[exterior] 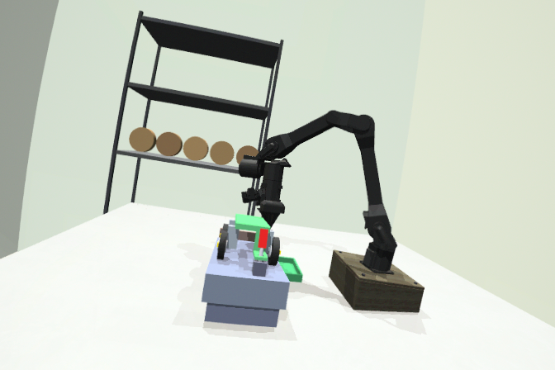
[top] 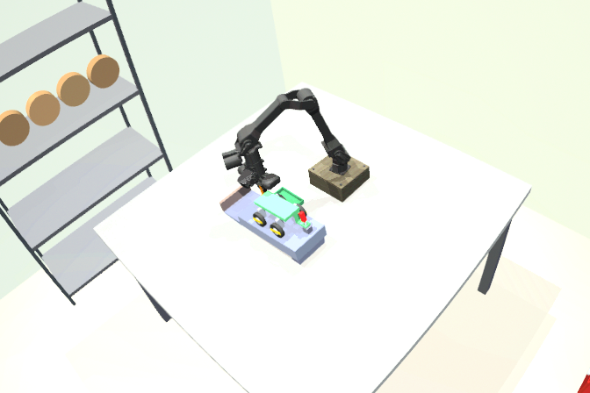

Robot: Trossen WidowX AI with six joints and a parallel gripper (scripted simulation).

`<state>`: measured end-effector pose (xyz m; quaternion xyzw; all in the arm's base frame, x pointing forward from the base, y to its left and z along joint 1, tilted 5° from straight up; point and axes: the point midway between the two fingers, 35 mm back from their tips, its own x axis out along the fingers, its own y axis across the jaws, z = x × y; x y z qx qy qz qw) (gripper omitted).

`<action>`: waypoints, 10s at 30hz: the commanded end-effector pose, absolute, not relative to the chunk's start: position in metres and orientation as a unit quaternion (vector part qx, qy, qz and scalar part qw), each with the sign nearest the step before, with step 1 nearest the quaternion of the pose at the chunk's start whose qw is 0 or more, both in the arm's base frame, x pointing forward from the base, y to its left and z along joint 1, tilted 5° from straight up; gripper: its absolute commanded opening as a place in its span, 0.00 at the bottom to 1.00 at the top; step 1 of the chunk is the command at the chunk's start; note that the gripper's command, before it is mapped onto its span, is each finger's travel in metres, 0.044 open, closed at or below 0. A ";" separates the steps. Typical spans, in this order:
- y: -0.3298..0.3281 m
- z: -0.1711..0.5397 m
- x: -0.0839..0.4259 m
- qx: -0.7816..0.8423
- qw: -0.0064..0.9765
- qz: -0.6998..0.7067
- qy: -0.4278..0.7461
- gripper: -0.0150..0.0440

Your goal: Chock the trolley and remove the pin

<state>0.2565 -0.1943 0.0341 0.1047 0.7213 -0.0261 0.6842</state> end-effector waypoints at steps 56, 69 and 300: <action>-0.163 0.036 0.262 0.105 0.684 -0.026 0.721 0.58; -0.166 0.072 0.261 0.107 0.686 -0.025 0.719 0.58; 0.039 0.119 0.341 0.613 0.361 -0.464 0.528 0.25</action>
